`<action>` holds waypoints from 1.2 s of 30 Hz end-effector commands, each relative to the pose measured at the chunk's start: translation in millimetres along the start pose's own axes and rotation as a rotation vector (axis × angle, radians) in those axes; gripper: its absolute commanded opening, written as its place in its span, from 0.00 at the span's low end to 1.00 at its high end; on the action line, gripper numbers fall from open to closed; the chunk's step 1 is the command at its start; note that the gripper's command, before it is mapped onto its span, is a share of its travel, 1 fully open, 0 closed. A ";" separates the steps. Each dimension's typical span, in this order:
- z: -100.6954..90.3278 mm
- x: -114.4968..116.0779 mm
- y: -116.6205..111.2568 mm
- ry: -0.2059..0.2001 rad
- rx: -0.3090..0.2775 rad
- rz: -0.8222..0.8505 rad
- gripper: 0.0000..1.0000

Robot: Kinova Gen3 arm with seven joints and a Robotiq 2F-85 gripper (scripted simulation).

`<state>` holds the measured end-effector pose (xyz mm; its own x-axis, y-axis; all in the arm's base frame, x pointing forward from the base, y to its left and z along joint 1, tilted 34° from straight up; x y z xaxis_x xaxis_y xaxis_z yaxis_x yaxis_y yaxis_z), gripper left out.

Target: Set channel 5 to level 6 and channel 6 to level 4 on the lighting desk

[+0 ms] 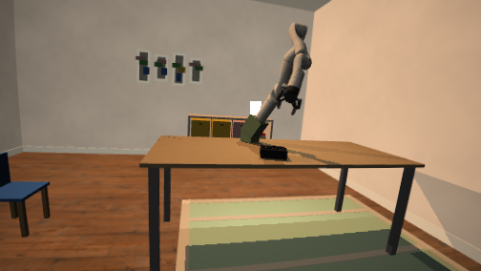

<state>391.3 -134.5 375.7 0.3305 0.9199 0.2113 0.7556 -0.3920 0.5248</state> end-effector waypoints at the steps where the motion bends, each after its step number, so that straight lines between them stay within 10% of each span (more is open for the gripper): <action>1: 5.0 1.7 -3.7 0.020 0.013 -0.001 1.00; 36: 35.5 -15.3 -37.8 0.097 0.088 -0.003 1.00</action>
<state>378.2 -136.2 328.6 0.2811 0.9193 0.2755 0.8000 -0.3830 0.4618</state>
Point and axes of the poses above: the point where the finger pads meet when closed, its own z axis out along the fingers, its own x axis across the jaws, y = z × x, the point moved 9 cm from there along -z, back along the fingers, and after that the axes turned 13 degrees about z, right-handed, at the moved point
